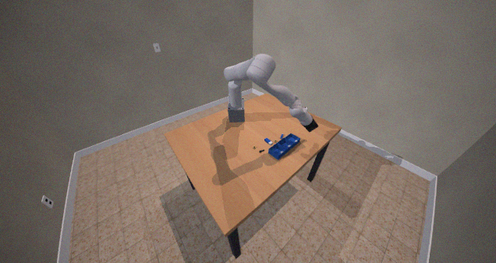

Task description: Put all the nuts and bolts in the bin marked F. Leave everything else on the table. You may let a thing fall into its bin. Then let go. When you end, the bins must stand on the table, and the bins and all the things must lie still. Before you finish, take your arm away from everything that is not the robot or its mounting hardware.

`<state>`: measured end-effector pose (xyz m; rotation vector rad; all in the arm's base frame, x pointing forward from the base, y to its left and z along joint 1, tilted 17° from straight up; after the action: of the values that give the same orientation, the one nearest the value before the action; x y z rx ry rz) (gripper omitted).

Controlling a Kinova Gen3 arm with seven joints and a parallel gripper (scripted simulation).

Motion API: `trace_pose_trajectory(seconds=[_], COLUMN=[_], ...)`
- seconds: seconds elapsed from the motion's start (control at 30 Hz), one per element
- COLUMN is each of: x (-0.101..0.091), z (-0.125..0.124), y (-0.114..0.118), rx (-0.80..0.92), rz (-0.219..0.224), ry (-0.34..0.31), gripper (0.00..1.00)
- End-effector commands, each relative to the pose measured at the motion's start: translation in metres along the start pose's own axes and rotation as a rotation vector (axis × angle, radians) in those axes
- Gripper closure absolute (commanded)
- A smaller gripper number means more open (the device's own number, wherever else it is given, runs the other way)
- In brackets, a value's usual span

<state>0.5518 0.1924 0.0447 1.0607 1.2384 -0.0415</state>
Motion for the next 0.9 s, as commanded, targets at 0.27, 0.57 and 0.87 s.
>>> trace_pose_trajectory(seconds=[0.27, 0.57, 0.87], x=[-0.029, -0.07, -0.113], z=[-0.016, -0.012, -0.008], y=[-0.033, -0.069, -0.093], rx=[-0.189, -0.315, -0.398], rz=[-0.172, -0.341, -0.475], ry=[-0.069, -0.128, -0.175], gripper=[0.69, 0.69, 0.69])
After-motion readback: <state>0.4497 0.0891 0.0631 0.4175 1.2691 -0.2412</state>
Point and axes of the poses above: the point where the finger pads meet when closed, its own x axis out along the fingers, its own y axis across the jaws, z = x × y, the point moved 3 cm from there along -x, back along the fingers, and after that the axes turned 14 degrees about x, right-handed, at the moved point
